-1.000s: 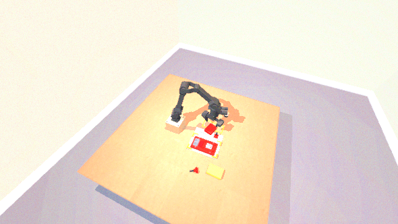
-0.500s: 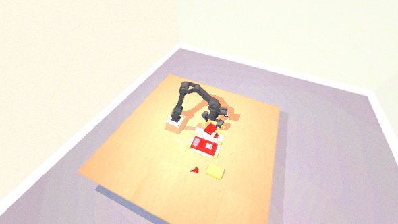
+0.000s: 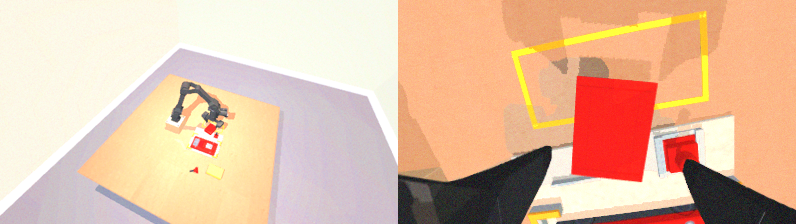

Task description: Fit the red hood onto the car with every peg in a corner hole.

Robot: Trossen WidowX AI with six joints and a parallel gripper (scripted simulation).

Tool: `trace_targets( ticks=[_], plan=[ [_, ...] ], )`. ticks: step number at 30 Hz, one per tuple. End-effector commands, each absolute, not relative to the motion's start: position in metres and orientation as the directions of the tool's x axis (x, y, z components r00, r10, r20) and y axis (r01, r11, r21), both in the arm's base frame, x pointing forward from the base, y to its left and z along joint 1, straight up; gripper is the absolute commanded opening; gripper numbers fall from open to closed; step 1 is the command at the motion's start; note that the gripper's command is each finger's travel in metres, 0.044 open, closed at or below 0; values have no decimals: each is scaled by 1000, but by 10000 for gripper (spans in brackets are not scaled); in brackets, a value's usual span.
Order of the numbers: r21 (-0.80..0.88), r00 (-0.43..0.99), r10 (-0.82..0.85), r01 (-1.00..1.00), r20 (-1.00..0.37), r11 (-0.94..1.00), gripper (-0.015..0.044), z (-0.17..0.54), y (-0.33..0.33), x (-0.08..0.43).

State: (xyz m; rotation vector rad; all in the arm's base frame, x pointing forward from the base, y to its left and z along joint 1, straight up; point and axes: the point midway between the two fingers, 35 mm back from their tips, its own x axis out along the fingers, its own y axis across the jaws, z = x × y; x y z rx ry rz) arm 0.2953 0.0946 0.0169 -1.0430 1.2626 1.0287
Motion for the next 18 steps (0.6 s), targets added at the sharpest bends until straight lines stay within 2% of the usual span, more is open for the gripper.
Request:
trace_targets(
  ticks=[1,18],
  plan=[
    [-26,30,14,-974,-999,226,440,12,93,293],
    [-26,30,14,-974,-999,226,440,2,94,294]
  ],
)
